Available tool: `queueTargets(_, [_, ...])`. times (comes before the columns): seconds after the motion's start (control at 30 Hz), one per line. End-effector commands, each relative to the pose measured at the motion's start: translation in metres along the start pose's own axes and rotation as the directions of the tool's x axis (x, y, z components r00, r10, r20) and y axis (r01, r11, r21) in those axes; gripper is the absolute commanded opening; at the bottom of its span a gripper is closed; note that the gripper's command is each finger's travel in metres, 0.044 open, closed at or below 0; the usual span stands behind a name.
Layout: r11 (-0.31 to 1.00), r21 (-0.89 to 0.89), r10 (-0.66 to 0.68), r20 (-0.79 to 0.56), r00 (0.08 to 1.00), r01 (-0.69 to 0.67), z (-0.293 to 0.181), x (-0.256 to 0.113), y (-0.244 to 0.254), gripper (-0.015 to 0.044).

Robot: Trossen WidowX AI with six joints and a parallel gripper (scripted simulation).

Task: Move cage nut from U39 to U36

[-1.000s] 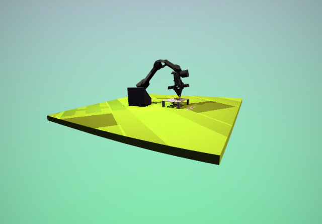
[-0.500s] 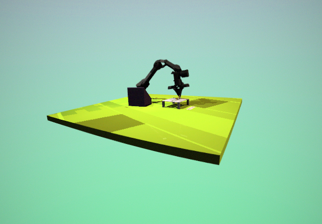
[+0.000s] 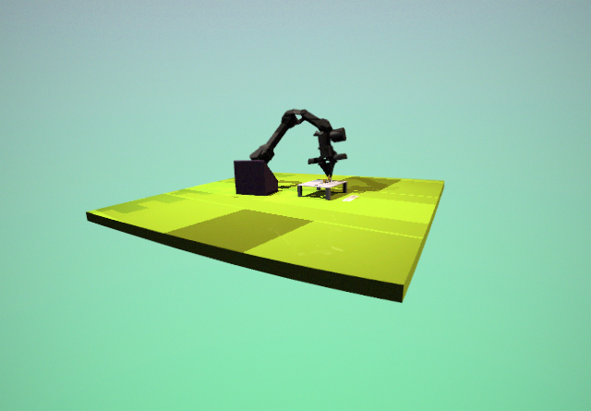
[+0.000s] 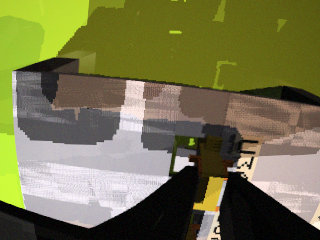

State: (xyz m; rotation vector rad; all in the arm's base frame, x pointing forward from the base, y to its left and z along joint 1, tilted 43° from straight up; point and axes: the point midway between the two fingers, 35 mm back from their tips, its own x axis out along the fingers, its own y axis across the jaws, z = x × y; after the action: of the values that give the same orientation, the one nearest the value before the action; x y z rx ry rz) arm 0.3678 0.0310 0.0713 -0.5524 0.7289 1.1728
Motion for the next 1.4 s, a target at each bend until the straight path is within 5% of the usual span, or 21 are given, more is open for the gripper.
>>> queueTargets(0.0, [1.000, 0.003, -0.008, -0.003, 1.000, 0.008, 0.0000, -0.0005, 0.0011, 0.0026])
queueTargets(1.37, [0.999, 0.004, -0.042, -0.002, 0.999, 0.042, -0.0001, 0.0001, 0.0031, 0.0026])
